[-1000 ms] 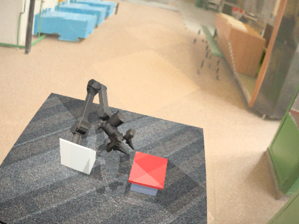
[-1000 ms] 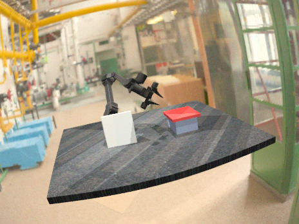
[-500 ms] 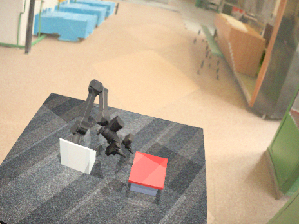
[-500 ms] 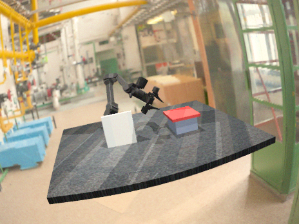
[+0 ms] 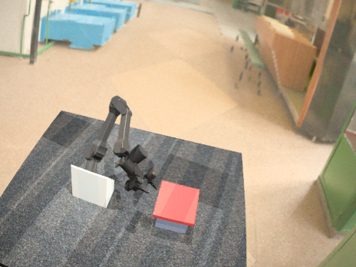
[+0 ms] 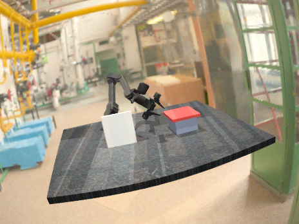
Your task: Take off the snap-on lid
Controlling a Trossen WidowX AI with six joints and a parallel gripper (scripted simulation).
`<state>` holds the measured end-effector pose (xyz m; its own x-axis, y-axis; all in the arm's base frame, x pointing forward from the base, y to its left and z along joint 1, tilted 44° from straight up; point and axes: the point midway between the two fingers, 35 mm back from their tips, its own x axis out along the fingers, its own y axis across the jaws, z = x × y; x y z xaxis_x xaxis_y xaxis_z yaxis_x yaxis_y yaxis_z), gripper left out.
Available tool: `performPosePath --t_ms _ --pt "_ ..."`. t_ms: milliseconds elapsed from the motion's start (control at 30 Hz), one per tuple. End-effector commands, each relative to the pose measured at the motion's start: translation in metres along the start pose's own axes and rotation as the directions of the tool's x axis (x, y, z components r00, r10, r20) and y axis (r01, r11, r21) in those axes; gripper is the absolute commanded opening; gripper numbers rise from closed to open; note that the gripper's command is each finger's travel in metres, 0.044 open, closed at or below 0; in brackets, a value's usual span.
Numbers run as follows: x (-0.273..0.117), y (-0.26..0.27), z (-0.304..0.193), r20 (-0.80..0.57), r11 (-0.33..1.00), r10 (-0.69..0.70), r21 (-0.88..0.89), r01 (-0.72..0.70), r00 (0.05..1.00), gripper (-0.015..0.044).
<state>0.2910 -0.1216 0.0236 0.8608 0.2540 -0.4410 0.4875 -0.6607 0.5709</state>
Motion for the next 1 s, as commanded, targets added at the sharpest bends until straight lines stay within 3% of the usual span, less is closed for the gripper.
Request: performPosePath --t_ms 0,967 --pt "0.006 0.001 0.001 0.006 1.0 0.002 0.002 -0.002 1.0 0.0235" --pt "0.052 0.001 0.0 0.003 1.0 0.006 0.003 -0.006 1.0 0.0235"
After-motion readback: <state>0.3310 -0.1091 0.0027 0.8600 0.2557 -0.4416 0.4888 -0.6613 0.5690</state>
